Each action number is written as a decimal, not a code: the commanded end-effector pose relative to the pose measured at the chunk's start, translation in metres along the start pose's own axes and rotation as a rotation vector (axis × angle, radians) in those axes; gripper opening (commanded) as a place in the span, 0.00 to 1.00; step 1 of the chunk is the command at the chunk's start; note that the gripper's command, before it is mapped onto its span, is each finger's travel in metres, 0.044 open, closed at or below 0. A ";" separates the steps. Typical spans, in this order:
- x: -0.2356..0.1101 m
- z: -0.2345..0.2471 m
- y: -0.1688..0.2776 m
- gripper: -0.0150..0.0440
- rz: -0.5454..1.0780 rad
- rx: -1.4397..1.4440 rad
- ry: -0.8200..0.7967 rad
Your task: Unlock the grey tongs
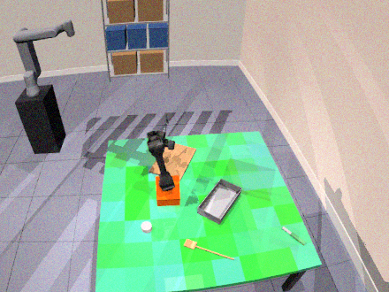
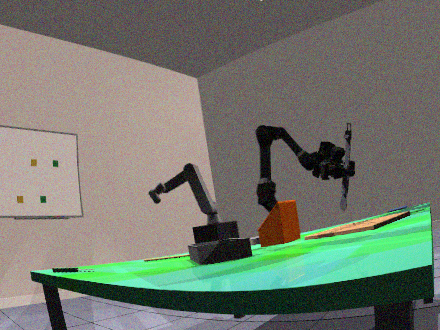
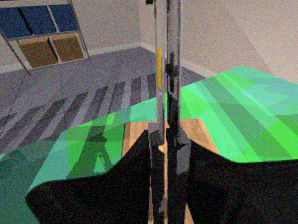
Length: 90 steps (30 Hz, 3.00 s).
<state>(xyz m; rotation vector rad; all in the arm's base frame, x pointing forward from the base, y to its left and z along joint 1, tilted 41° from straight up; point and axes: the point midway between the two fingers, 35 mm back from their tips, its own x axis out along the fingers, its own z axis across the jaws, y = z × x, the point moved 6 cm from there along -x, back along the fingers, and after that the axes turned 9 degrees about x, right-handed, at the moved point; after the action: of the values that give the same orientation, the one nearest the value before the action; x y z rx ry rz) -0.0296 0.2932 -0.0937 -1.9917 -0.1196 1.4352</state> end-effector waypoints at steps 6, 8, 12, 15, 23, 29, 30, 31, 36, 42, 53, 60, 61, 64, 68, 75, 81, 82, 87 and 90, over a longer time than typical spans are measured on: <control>0.002 0.001 -0.001 0.00 0.006 0.003 0.005; 0.005 0.002 -0.002 0.00 0.025 -0.002 0.009; 0.014 0.006 -0.003 0.00 0.076 -0.014 0.020; 0.020 0.008 -0.004 0.00 0.115 -0.022 0.028; 0.035 0.013 -0.007 0.00 0.221 -0.041 0.049; 0.045 0.016 -0.009 0.00 0.303 -0.051 0.064; 0.047 0.016 -0.010 0.00 0.317 -0.052 0.066; 0.048 0.017 -0.010 0.00 0.330 -0.054 0.069; 0.056 0.018 -0.012 0.00 0.400 -0.059 0.080; 0.063 0.019 -0.015 0.00 0.483 -0.063 0.093; 0.073 0.019 -0.021 0.00 0.638 -0.062 0.116; 0.078 0.018 -0.025 0.00 0.738 -0.057 0.130; 0.078 0.017 -0.025 0.00 0.752 -0.056 0.132; 0.079 0.017 -0.027 0.00 0.794 -0.052 0.137; 0.080 0.015 -0.029 0.00 0.850 -0.046 0.145; 0.081 0.013 -0.034 0.00 0.949 -0.032 0.159; 0.081 0.010 -0.039 0.00 1.034 -0.018 0.170; 0.081 0.009 -0.040 0.00 1.049 -0.016 0.172; 0.079 0.007 -0.044 0.00 1.120 -0.002 0.181; 0.078 0.005 -0.046 0.00 1.162 0.008 0.186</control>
<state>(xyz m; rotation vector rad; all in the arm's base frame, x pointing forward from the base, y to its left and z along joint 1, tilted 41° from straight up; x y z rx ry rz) 0.0086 0.3623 -0.1350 -2.2619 1.2639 1.8109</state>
